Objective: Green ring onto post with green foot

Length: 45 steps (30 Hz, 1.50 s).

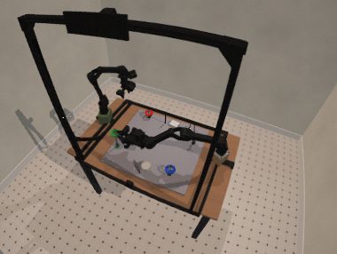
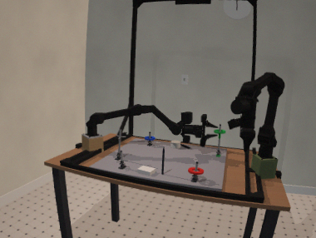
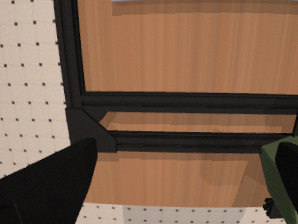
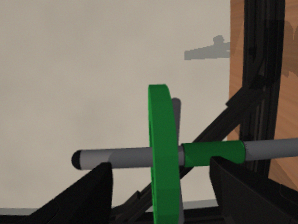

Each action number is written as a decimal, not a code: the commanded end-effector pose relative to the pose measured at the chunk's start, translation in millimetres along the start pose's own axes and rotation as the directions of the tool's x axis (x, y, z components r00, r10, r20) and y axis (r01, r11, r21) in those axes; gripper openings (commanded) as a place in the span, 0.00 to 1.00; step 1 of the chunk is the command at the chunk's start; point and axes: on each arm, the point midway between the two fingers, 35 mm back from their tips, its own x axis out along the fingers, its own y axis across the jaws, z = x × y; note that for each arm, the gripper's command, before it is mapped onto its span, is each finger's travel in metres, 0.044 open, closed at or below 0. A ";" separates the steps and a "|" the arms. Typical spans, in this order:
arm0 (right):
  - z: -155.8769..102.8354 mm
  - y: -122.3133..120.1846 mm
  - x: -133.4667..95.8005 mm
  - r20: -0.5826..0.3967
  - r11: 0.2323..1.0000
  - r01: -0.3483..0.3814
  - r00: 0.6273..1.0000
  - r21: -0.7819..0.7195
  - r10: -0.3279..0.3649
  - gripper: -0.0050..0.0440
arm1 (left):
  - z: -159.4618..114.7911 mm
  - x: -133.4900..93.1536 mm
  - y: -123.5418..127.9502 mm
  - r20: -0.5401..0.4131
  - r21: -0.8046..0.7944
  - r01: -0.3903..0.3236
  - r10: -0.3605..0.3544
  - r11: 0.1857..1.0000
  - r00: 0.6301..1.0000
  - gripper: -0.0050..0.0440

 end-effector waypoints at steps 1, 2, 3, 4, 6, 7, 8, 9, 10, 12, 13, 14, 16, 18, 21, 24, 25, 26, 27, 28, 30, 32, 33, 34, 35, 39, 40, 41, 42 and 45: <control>0.0 0.0 0.0 0.000 1.000 0.000 1.000 0.000 0.000 0.69 | 0.3 -0.6 -0.3 0.003 -0.005 0.001 -0.001 1.000 1.000 0.92; 0.0 0.0 0.0 0.000 1.000 0.000 1.000 0.000 0.000 0.74 | 0.3 -0.6 -0.3 0.003 -0.005 0.001 -0.001 1.000 1.000 0.92; 0.0 0.0 0.0 0.000 1.000 0.000 1.000 0.000 0.000 0.79 | 0.3 -0.6 -0.3 0.003 -0.005 0.001 -0.001 1.000 1.000 0.92; 0.0 0.0 0.0 0.000 1.000 0.000 1.000 0.000 0.000 0.84 | 0.3 -0.6 -0.3 0.003 -0.005 0.001 -0.001 1.000 1.000 0.92; 0.0 0.0 0.0 0.000 1.000 0.000 1.000 0.000 0.000 0.92 | 0.3 -0.6 -0.3 0.003 -0.005 0.001 -0.001 1.000 1.000 0.92; 0.0 0.0 0.0 0.000 1.000 0.000 1.000 0.000 0.000 0.92 | 0.3 -0.6 -0.3 0.003 -0.005 0.001 -0.001 1.000 1.000 0.92; 0.0 0.0 0.0 0.000 1.000 0.000 1.000 0.000 0.000 0.92 | 0.3 -0.6 -0.3 0.003 -0.005 0.001 -0.001 1.000 1.000 0.92; 0.0 0.0 0.0 0.000 1.000 0.000 1.000 0.000 0.000 0.92 | 0.3 -0.6 -0.3 0.003 -0.005 0.001 -0.001 1.000 1.000 0.92; 0.0 0.0 0.0 0.000 1.000 0.000 1.000 0.000 0.000 0.92 | 0.3 -0.6 -0.3 0.003 -0.005 0.001 -0.001 1.000 1.000 0.92; 0.0 0.0 0.0 0.000 1.000 0.000 1.000 0.000 0.000 0.92 | 0.3 -0.6 -0.3 0.003 -0.005 0.001 -0.001 1.000 1.000 0.92; 0.0 0.0 0.0 0.000 1.000 0.000 1.000 0.000 0.000 0.92 | 0.3 -0.6 -0.3 0.003 -0.005 0.001 -0.001 1.000 1.000 0.92; 0.0 0.0 0.0 0.000 1.000 0.000 1.000 0.000 0.000 0.92 | 0.3 -0.6 -0.3 0.003 -0.005 0.001 -0.001 1.000 1.000 0.92; 0.0 0.0 0.0 0.000 1.000 0.000 1.000 0.000 0.000 0.92 | 0.3 -0.6 -0.3 0.003 -0.005 0.001 -0.001 1.000 1.000 0.92; 0.0 0.0 0.0 0.000 1.000 0.000 1.000 0.000 0.000 0.92 | 0.3 -0.6 -0.3 0.003 -0.005 0.001 -0.001 1.000 1.000 0.92; 0.0 0.0 0.0 0.000 1.000 0.000 1.000 0.000 0.000 0.92 | 0.3 -0.6 -0.3 0.003 -0.005 0.001 -0.001 1.000 1.000 0.92; 0.0 0.0 0.0 0.000 1.000 0.000 1.000 0.000 0.000 0.92 | 0.3 -0.6 -0.3 0.003 -0.005 0.001 -0.001 1.000 1.000 0.92; 0.0 0.0 0.0 0.000 1.000 0.000 1.000 0.000 0.000 0.92 | 0.3 -0.6 -0.3 0.003 -0.005 0.001 -0.001 1.000 1.000 0.92; 0.0 0.0 -0.8 0.000 1.000 0.000 1.000 0.000 0.000 0.92 | 0.3 -0.6 -0.3 0.003 -0.005 0.001 -0.001 1.000 1.000 0.92; -0.2 -0.1 -3.0 0.000 1.000 0.000 1.000 0.000 0.000 0.92 | 0.3 -0.6 -0.3 0.003 -0.005 0.001 -0.001 1.000 1.000 0.92; -0.3 -0.2 -6.7 0.000 1.000 0.000 1.000 0.001 0.000 0.92 | 0.3 -0.6 -0.3 0.003 -0.005 0.001 -0.001 1.000 1.000 0.92; -0.4 -0.3 -17.0 -0.001 1.000 0.000 1.000 0.002 0.000 0.92 | 0.3 -0.6 -0.3 0.003 -0.005 0.001 -0.001 1.000 1.000 0.92; -0.4 -0.3 -17.0 -0.001 1.000 0.000 1.000 0.002 0.000 0.92 | 0.3 -0.6 -0.3 0.003 -0.005 0.001 -0.001 1.000 1.000 0.92; -0.3 -0.3 -22.5 -0.001 1.000 0.000 1.000 0.002 0.000 0.92 | 0.3 -0.6 -0.3 0.003 -0.005 0.001 -0.001 1.000 1.000 0.92; -0.1 -0.2 -27.0 -0.001 1.000 0.000 1.000 0.003 0.000 0.92 | 0.3 -0.6 -0.3 0.003 -0.005 0.001 -0.001 1.000 1.000 0.92; 0.0 -0.1 -29.7 -0.001 1.000 0.000 1.000 0.003 0.000 0.92 | 0.3 -0.6 -0.3 0.003 -0.005 0.001 -0.001 1.000 1.000 0.92; 0.1 -0.1 -30.7 -0.001 1.000 0.000 1.000 0.003 0.000 0.92 | 0.3 -0.6 -0.3 0.003 -0.005 0.001 -0.001 1.000 1.000 0.92; 0.1 -0.1 -30.7 -0.001 1.000 0.000 1.000 0.003 0.000 0.92 | 0.3 -0.6 -0.3 0.003 -0.005 0.001 -0.001 1.000 1.000 0.92; 0.1 -0.1 -30.7 -0.001 1.000 0.000 1.000 0.003 0.000 0.92 | 0.3 -0.6 -0.3 0.003 -0.005 0.001 -0.001 1.000 1.000 0.92; 0.1 -0.1 -30.7 -0.001 1.000 0.000 1.000 0.003 0.000 0.92 | 0.3 -0.6 -0.3 0.003 -0.005 0.001 -0.001 1.000 1.000 0.92; 0.1 -0.1 -30.7 -0.001 1.000 0.000 1.000 0.003 0.000 0.92 | 0.3 -0.6 -0.3 0.003 -0.005 0.001 -0.001 1.000 1.000 0.92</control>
